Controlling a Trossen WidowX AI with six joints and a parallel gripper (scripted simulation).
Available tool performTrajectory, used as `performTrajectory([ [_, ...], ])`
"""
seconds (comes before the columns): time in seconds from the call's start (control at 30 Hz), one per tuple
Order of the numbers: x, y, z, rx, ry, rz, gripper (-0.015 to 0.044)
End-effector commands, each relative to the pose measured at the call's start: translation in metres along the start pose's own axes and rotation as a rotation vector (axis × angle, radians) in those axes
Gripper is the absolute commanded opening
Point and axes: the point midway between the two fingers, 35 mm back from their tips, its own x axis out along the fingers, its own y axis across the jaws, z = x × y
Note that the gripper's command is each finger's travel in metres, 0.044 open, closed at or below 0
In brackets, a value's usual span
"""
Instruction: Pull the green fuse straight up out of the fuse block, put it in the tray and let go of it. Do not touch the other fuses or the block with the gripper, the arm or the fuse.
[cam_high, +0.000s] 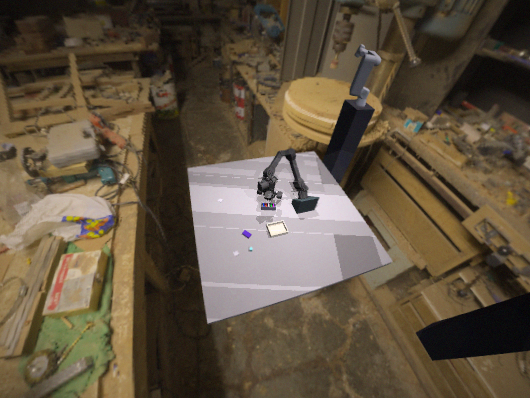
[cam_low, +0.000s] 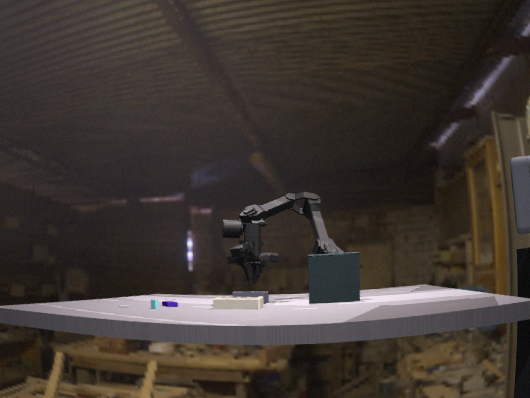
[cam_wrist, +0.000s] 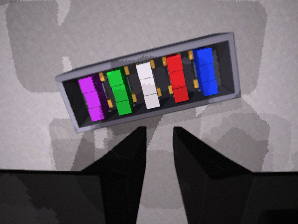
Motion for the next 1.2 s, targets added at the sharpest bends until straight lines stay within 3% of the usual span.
performTrajectory([
  [0.0, -0.006, 0.025, 0.017, -0.23, 0.067, -0.001, 0.0071],
  [1.17, 0.021, 0.026, 0.017, -0.244, 0.072, -0.002, 0.0071],
])
